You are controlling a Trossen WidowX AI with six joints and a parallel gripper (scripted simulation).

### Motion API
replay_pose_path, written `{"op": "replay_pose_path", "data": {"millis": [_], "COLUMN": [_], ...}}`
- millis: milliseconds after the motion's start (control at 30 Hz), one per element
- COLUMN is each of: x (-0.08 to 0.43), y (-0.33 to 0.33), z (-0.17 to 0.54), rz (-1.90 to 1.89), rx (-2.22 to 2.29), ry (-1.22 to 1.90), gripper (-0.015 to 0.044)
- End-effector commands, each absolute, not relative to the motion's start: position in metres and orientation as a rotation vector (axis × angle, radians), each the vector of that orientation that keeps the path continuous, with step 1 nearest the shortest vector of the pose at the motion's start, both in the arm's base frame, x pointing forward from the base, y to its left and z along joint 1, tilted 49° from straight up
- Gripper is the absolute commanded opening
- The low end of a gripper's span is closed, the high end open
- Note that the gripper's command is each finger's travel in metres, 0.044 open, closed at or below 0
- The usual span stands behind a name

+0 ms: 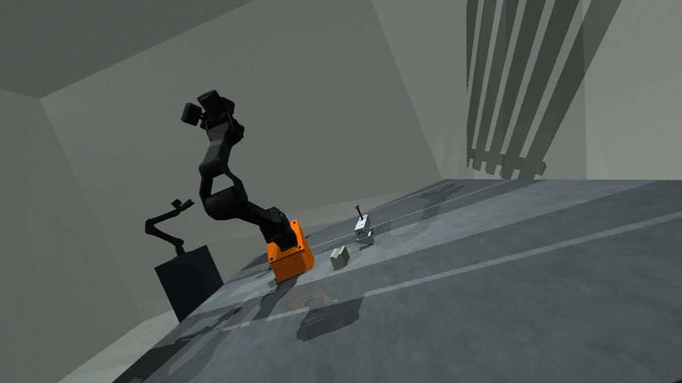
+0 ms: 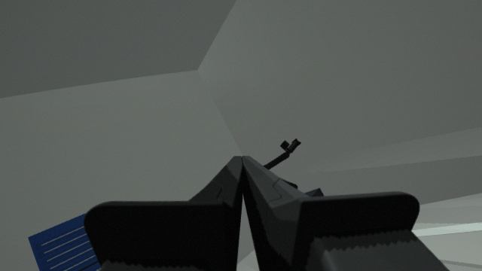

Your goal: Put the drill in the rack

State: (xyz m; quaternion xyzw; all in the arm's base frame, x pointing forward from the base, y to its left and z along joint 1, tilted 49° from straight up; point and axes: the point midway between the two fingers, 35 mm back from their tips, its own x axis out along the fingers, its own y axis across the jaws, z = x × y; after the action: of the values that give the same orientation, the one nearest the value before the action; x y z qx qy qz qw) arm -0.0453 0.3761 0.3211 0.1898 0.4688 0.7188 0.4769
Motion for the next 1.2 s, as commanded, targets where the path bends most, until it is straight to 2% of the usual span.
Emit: {"op": "replay_pose_path", "data": {"millis": [0, 333, 567, 867, 1167], "x": [-0.012, 0.091, 0.163, 0.244, 0.285], "y": [0.392, 0.401, 0.373, 0.284, 0.158], "z": [0.296, 0.205, 0.139, 0.056, 0.003], "rz": [1.575, 1.023, 0.615, 0.026, -0.539], "rx": [0.468, 0.457, 0.386, 0.21, -0.082], "ry": [1.182, 1.27, 1.297, 1.319, 1.347], "gripper": [0.0, 0.0, 0.0, 0.0, 0.0]}}
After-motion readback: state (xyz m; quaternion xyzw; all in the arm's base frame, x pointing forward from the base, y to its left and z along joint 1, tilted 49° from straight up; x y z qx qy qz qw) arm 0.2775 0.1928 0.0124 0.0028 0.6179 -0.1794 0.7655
